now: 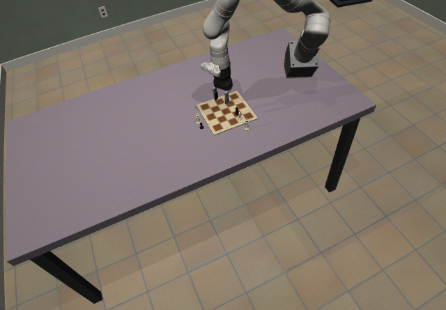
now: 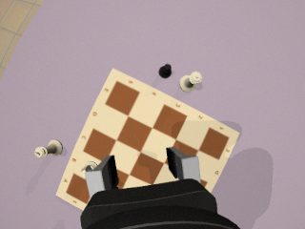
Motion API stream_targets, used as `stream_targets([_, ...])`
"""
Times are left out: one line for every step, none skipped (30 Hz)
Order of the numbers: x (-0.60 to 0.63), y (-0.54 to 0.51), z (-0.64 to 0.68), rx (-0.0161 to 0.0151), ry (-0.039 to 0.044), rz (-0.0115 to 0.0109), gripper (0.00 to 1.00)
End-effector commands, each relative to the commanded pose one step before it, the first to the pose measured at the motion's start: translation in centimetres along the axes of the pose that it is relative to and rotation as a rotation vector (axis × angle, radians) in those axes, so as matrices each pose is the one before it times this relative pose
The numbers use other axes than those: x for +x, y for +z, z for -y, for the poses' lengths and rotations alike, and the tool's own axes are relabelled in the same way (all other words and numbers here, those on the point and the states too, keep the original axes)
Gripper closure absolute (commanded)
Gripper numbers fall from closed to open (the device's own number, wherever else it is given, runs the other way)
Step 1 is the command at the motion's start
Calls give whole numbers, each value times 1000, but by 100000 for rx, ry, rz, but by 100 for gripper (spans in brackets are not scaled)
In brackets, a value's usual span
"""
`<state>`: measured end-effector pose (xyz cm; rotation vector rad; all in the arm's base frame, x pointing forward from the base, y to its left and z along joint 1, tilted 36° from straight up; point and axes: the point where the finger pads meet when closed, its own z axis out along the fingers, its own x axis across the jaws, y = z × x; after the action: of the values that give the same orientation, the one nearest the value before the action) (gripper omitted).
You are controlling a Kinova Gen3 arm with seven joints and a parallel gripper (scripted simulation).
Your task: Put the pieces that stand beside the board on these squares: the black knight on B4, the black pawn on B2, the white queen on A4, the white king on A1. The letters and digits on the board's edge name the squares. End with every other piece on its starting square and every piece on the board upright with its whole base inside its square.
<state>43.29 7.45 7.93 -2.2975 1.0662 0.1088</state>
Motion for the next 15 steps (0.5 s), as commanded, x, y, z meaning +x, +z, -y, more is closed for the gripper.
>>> stream_targets([225,264,891,-1269,9568,805,0])
stream_targets([168,30,187,11,3619,11,0])
stream_targets([161,29,187,-4,3610,6,0])
stream_targets([155,29,177,-51,3550,-5,0])
stream_targets([148,28,181,-53,3555,-10,0])
stream_targets([139,26,196,-19,3613,-8,0])
stream_targets([130,24,210,11,3661,-3,0])
stream_targets([120,23,216,22,3675,-3,0])
stream_targets([110,22,219,24,3674,-5,0])
stream_targets([0,0,0,0,0,0,0])
stream_targets([0,0,0,0,0,0,0])
stream_targets([131,29,104,-328,3145,-144,0])
stream_targets([71,14,290,229,3969,79,0])
stream_targets([30,7,369,465,4304,198,0])
stream_targets([69,18,219,14,3610,-19,0])
